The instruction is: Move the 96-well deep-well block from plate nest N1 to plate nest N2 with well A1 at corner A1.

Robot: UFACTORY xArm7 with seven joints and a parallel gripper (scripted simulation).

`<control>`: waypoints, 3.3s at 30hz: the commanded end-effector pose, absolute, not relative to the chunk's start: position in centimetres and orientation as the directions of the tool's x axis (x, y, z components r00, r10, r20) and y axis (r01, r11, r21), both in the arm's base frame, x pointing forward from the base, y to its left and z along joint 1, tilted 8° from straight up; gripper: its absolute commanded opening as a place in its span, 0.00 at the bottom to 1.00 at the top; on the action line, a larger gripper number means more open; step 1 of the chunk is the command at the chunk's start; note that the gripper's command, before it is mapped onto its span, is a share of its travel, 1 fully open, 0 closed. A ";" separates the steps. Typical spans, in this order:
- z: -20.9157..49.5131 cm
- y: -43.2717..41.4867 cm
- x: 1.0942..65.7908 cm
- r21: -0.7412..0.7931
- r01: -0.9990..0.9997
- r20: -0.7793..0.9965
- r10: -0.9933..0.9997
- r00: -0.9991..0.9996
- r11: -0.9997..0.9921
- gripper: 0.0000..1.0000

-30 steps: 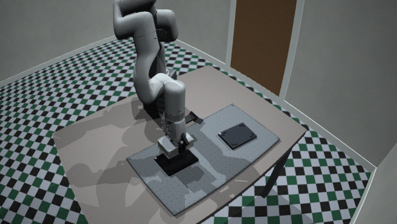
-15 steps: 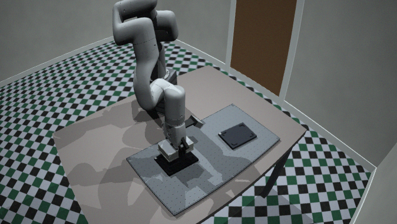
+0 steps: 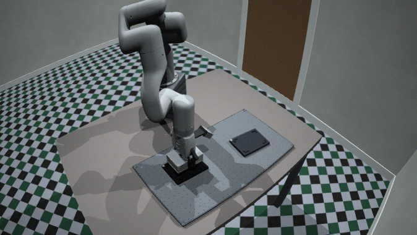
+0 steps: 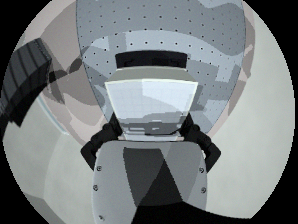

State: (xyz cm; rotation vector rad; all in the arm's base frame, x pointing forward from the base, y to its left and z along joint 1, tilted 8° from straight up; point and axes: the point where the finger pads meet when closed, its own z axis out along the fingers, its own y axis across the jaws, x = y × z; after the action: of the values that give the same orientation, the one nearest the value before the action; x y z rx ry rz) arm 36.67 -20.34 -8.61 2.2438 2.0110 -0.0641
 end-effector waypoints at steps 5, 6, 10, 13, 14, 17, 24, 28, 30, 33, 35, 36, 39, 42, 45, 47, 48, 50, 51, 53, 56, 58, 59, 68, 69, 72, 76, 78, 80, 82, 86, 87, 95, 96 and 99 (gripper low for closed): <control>-9.7 -20.5 36.9 0.071 0.992 -0.119 0.986 0.113 -0.105 0.00; -9.9 -20.6 36.9 0.071 0.992 -0.119 0.986 0.113 -0.105 0.00; -10.5 -20.6 36.9 0.071 0.992 -0.119 0.986 0.113 -0.105 0.00; -11.0 -20.7 37.0 0.071 0.992 -0.119 0.986 0.113 -0.105 0.00; -11.1 -20.7 37.0 0.071 0.992 -0.119 0.986 0.113 -0.105 0.00; -11.1 -20.7 37.0 0.071 0.992 -0.119 0.986 0.113 -0.105 0.00; -11.1 -20.7 37.0 0.071 0.992 -0.119 0.986 0.113 -0.105 0.00; -11.1 -20.7 37.0 0.071 0.992 -0.119 0.986 0.113 -0.105 0.00; -11.1 -20.7 37.0 0.071 0.992 -0.119 0.986 0.113 -0.105 0.00; -11.1 -20.7 37.0 0.071 0.992 -0.119 0.986 0.113 -0.105 0.00; -11.1 -20.7 37.0 0.071 0.992 -0.119 0.986 0.113 -0.105 0.00; -11.1 -20.7 37.0 0.071 0.992 -0.119 0.986 0.113 -0.105 0.00; -11.1 -20.7 37.0 0.071 0.992 -0.119 0.986 0.113 -0.105 0.00; -11.2 -20.7 37.0 0.071 0.992 -0.119 0.986 0.113 -0.105 0.00; -11.2 -20.7 37.0 0.071 0.992 -0.119 0.986 0.113 -0.105 0.00; -11.2 -20.7 37.0 0.071 0.992 -0.119 0.986 0.113 -0.105 0.00; -11.3 -20.7 37.0 0.071 0.992 -0.119 0.986 0.113 -0.105 0.00; -11.3 -20.7 37.0 0.071 0.992 -0.119 0.986 0.113 -0.105 0.00; -11.3 -20.7 37.0 0.071 0.992 -0.119 0.986 0.113 -0.105 0.00; -11.3 -20.7 37.0 0.071 0.992 -0.119 0.986 0.113 -0.105 0.00; -11.4 -20.7 37.0 0.071 0.992 -0.119 0.986 0.113 -0.105 0.00; -11.4 -20.7 37.0 0.071 0.992 -0.119 0.986 0.113 -0.105 0.00; -11.4 -20.7 37.0 0.071 0.992 -0.119 0.986 0.113 -0.105 0.00; -11.6 -20.8 37.0 0.071 0.992 -0.119 0.986 0.113 -0.105 0.00; -11.6 -20.8 37.0 0.071 0.992 -0.119 0.986 0.113 -0.105 0.00; -11.6 -20.8 37.0 0.071 0.992 -0.119 0.986 0.113 -0.105 0.00; -11.7 -20.8 37.0 0.071 0.992 -0.119 0.986 0.113 -0.105 0.00; -11.7 -20.8 37.0 0.071 0.992 -0.119 0.986 0.113 -0.105 0.00; -11.7 -20.8 37.0 0.071 0.992 -0.119 0.986 0.113 -0.105 0.00; -11.8 -20.8 37.0 0.071 0.992 -0.119 0.986 0.113 -0.105 0.00; -11.8 -20.8 37.0 0.071 0.992 -0.119 0.986 0.113 -0.105 0.00; -11.8 -20.8 37.0 0.071 0.992 -0.119 0.986 0.113 -0.105 0.00; -11.9 -20.8 37.0 0.071 0.992 -0.119 0.986 0.113 -0.105 0.00; -12.0 -20.8 37.0 0.071 0.992 -0.119 0.986 0.113 -0.105 0.00; -12.0 -20.8 37.0 0.071 0.992 -0.119 0.986 0.113 -0.105 0.00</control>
State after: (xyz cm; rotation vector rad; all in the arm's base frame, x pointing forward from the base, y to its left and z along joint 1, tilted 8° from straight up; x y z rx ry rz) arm 36.87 -20.77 -12.04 2.2425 2.0090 -0.0639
